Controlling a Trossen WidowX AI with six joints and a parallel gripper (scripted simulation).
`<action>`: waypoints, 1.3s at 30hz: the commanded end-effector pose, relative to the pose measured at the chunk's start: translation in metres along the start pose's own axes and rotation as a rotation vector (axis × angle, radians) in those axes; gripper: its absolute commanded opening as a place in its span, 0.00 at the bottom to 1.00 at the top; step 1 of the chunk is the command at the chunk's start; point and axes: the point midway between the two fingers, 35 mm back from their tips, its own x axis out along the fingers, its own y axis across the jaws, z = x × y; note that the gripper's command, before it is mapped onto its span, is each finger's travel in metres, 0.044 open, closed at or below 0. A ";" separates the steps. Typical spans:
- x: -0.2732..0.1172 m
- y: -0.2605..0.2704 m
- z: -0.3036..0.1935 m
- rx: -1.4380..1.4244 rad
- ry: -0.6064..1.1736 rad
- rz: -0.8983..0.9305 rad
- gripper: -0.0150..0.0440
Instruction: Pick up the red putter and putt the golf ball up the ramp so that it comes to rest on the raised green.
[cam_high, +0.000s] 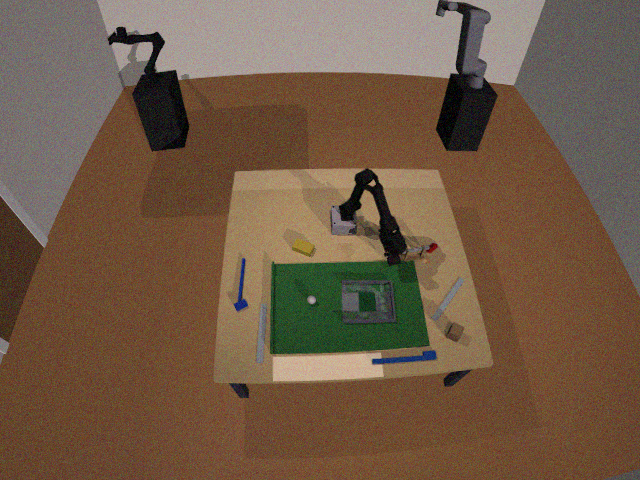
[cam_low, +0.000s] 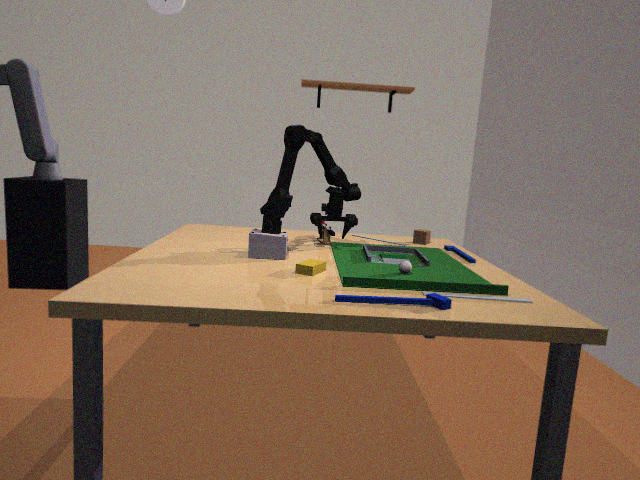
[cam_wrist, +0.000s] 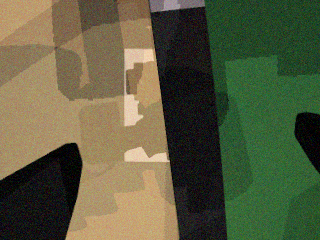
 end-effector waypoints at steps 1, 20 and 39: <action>0.008 0.002 -0.002 0.000 -0.003 0.006 1.00; 0.007 0.001 -0.002 0.000 0.001 0.002 0.33; -0.057 -0.004 0.017 0.001 0.000 0.002 0.25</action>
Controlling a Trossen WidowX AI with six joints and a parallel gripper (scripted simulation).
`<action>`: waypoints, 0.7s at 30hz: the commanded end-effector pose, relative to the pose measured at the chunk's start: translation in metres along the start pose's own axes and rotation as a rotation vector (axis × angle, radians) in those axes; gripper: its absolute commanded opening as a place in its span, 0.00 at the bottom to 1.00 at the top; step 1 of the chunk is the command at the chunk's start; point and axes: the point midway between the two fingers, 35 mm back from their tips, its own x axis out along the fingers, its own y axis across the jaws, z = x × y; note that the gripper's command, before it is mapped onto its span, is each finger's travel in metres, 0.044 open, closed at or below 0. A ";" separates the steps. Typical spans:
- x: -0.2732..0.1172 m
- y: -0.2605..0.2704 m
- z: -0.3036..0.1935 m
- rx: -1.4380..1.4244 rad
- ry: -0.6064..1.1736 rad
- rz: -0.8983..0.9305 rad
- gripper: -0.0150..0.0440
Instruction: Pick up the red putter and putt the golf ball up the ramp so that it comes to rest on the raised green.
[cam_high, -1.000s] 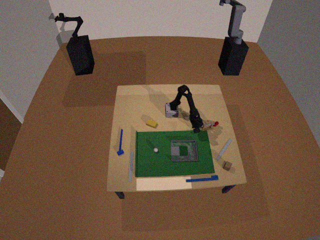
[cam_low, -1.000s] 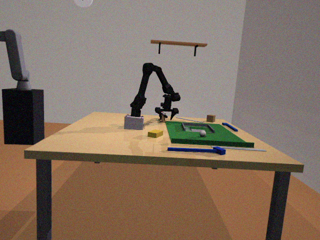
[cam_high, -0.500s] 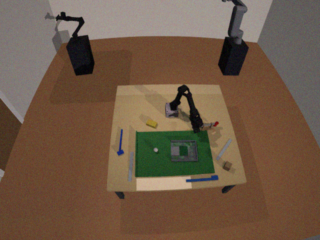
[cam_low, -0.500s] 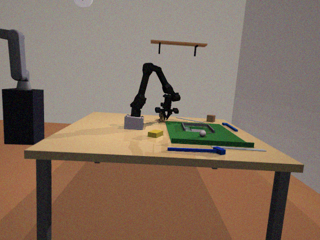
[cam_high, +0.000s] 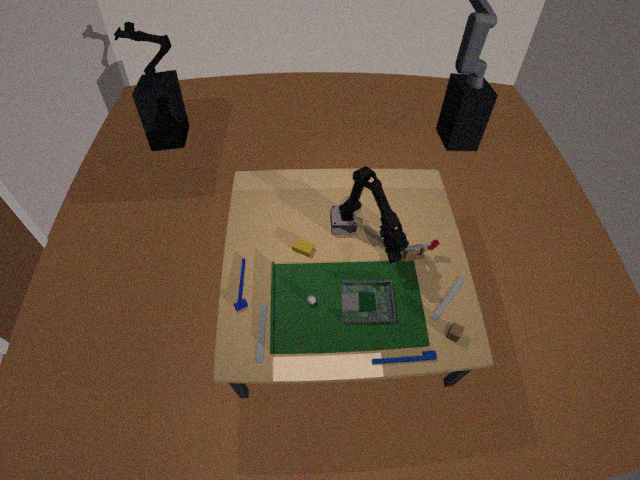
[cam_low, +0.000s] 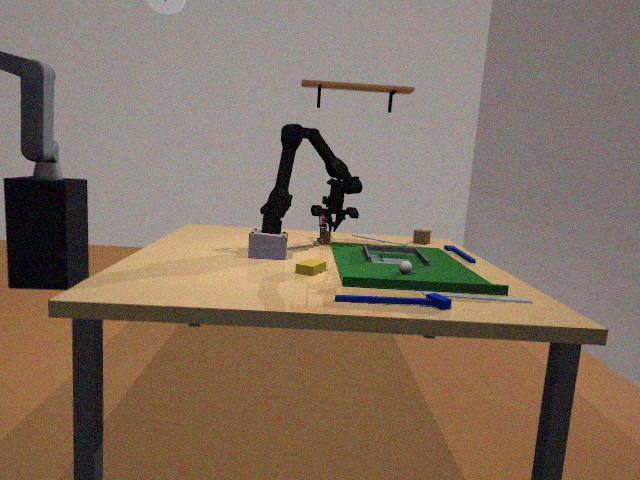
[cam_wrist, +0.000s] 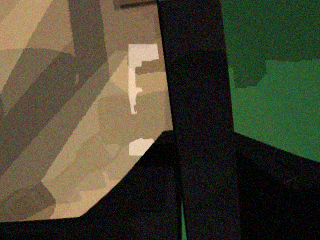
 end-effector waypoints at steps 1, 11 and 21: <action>-0.035 -0.002 0.011 -0.006 -0.016 -0.013 0.25; -0.054 -0.002 0.010 0.009 -0.006 -0.019 0.25; -0.067 -0.030 -0.037 0.212 0.030 -0.064 0.25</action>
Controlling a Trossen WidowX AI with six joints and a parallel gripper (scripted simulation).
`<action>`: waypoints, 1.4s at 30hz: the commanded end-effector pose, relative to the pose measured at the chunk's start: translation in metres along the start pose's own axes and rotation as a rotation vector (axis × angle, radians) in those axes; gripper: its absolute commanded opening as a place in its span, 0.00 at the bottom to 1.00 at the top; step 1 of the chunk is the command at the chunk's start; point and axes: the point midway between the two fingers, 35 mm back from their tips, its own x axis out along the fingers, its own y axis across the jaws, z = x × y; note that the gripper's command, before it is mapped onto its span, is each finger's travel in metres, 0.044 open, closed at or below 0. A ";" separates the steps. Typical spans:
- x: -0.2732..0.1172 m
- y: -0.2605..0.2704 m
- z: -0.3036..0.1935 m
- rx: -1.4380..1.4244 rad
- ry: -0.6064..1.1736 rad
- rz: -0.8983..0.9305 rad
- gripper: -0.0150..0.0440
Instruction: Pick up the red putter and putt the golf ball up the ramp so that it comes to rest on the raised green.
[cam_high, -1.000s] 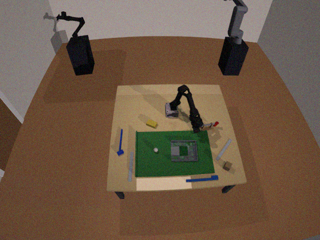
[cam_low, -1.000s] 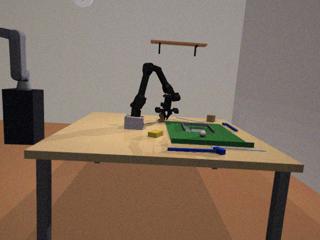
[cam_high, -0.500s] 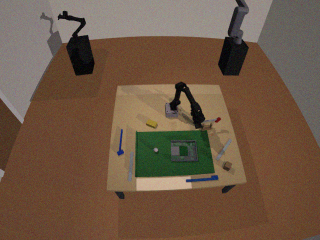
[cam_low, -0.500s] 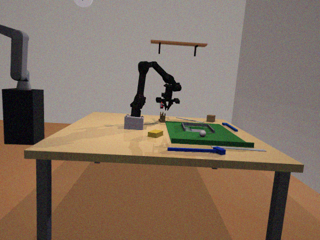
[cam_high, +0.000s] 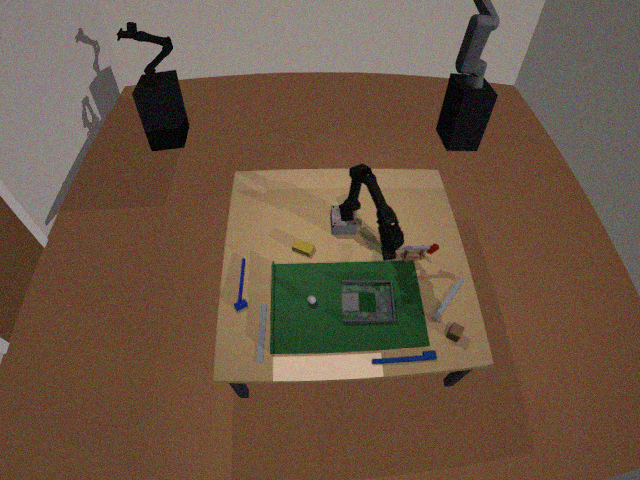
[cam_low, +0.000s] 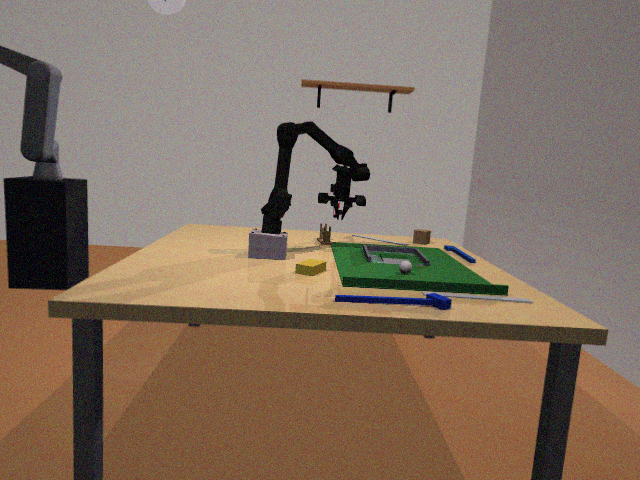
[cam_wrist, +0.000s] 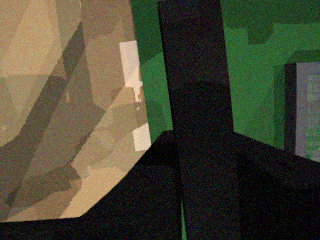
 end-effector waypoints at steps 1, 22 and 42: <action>-0.007 -0.016 -0.020 0.097 0.014 -0.028 0.25; -0.033 -0.056 -0.126 0.559 0.102 -0.124 0.25; -0.067 -0.055 -0.237 0.976 0.155 -0.172 0.25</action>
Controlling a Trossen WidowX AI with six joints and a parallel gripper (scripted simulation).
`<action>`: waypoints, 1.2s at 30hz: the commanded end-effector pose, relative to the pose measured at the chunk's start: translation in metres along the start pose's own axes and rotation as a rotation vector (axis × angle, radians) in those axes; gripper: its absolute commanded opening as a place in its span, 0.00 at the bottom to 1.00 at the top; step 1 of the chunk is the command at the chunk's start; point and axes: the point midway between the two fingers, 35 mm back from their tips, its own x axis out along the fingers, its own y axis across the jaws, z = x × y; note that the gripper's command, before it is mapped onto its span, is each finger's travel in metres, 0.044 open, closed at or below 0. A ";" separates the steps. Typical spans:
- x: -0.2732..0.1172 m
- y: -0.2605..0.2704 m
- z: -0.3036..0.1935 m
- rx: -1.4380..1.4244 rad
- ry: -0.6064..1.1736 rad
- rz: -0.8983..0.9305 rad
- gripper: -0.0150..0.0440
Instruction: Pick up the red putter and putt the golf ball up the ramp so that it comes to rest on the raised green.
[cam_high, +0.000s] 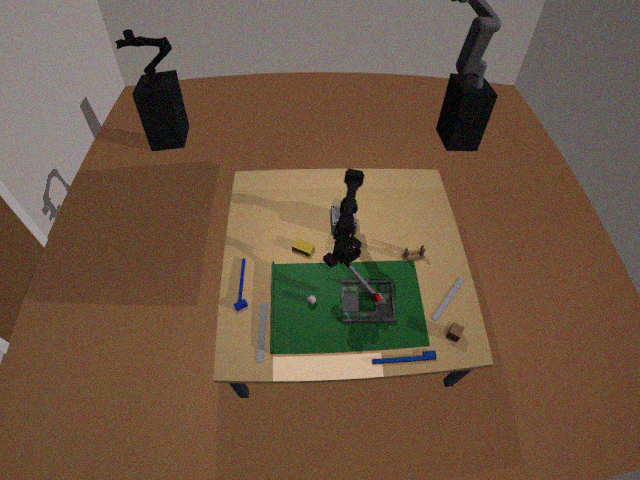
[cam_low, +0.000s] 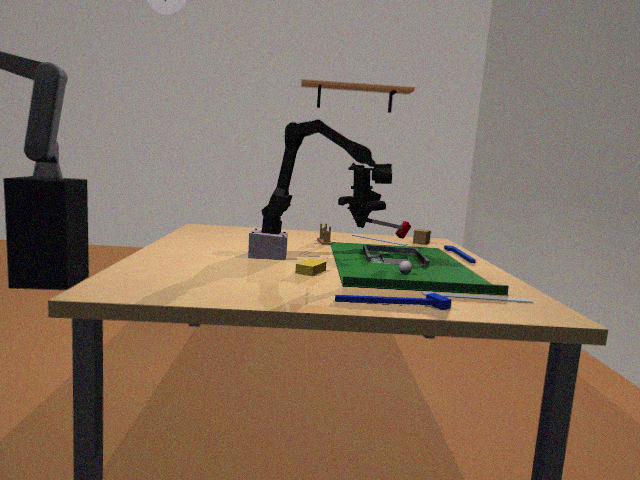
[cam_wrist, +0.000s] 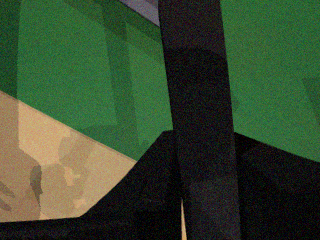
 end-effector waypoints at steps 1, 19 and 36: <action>-0.006 -0.020 -0.018 0.096 0.010 -0.016 0.25; -0.021 -0.076 -0.107 0.459 0.063 -0.037 0.25; -0.034 -0.096 -0.179 0.712 0.094 -0.045 0.25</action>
